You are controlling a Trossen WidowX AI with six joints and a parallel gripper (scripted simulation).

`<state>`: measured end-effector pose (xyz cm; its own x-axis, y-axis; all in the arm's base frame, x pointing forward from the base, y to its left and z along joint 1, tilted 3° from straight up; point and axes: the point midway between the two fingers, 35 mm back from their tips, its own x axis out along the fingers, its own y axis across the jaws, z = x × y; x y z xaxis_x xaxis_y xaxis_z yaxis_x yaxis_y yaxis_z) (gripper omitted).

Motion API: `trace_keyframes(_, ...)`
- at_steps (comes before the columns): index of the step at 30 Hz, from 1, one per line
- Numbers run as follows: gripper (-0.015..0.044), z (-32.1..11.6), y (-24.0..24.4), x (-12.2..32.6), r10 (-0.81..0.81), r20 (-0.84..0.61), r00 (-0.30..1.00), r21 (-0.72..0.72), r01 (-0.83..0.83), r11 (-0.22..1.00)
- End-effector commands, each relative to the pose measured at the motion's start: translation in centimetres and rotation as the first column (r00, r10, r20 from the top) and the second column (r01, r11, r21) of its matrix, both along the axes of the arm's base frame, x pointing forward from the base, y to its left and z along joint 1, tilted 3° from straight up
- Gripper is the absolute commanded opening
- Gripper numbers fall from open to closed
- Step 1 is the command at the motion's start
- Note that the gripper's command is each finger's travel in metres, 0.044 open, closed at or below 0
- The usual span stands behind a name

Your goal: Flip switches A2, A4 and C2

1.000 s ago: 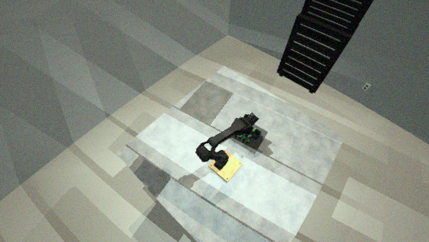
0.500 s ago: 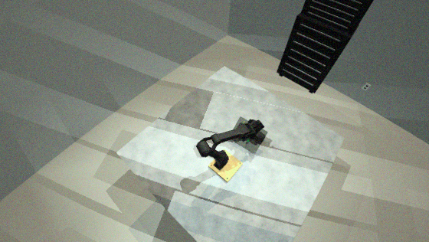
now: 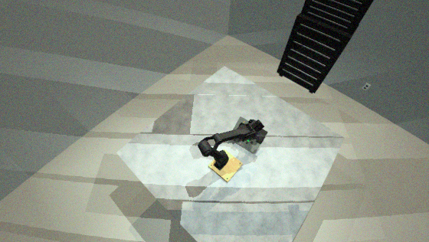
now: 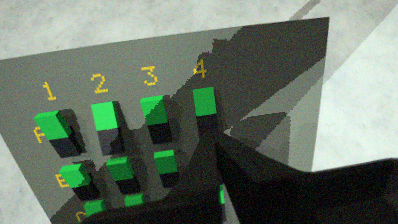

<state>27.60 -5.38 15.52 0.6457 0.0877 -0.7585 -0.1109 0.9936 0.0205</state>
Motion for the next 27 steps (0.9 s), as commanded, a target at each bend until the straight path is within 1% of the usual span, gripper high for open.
trace_keyframes(1, 0.0000, -0.73, 0.00, 0.23, -0.006, -0.008, 1.000, 0.001, 0.006, 1.000)
trace_keyframes(6, 0.0000, -1.28, 0.06, 0.68, -0.006, -0.008, 1.000, 0.001, 0.006, 1.000)
trace_keyframes(27, 0.0000, -1.30, 0.07, 0.69, -0.006, -0.008, 1.000, 0.001, 0.006, 1.000)
